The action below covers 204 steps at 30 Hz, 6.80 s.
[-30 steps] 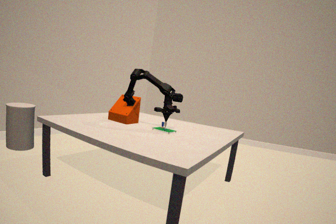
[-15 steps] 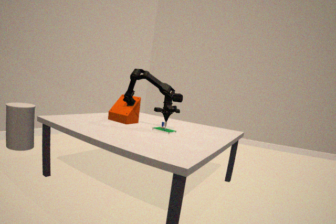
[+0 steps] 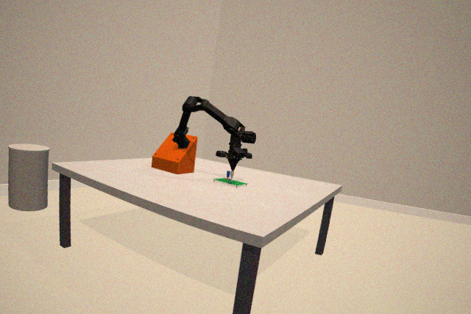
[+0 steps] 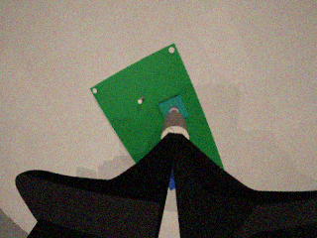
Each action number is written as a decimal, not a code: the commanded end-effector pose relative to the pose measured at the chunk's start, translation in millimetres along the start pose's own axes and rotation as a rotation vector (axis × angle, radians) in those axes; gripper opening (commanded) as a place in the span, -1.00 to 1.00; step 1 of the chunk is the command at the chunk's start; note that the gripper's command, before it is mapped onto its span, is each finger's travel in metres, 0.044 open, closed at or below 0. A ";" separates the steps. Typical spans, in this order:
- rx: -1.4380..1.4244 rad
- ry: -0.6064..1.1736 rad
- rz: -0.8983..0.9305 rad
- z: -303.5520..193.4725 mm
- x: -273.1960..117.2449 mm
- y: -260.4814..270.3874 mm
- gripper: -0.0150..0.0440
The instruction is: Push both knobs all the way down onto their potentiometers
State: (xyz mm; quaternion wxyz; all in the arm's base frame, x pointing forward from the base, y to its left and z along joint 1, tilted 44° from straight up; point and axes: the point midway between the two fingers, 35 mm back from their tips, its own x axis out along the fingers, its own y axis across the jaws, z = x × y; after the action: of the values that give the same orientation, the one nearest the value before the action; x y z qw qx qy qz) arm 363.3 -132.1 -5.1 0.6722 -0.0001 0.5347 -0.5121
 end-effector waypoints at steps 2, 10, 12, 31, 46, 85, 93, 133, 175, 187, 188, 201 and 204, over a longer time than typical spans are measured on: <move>0.027 0.011 -0.010 3.8 18.2 -2.6 -0.49; 0.027 0.011 -0.010 3.7 22.1 -2.7 -0.49; 0.027 0.011 -0.010 3.7 22.1 -2.7 -0.49; 0.027 0.010 -0.010 3.7 28.5 -2.8 -0.49; 0.027 0.010 -0.010 3.6 32.2 -2.9 -0.49; 0.027 0.010 -0.010 3.6 35.0 -3.0 -0.49; 0.027 0.010 -0.010 3.6 35.8 -3.0 -0.49; 0.027 0.010 -0.010 3.6 37.3 -3.0 -0.49; 0.017 0.016 -0.017 1.8 0.4 -2.8 0.04; 0.018 0.021 -0.007 -95.4 -23.5 -37.9 1.00; 0.018 0.021 -0.008 -106.8 -24.6 -43.8 1.00; 0.019 0.020 -0.011 -145.7 -25.3 -67.4 1.00; 0.019 0.020 -0.011 -145.7 -25.3 -67.4 1.00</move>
State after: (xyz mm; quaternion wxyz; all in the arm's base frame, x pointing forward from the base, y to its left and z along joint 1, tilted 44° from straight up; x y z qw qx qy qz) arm 214.4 -67.7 -12.8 0.6630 0.0034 0.5380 -0.5206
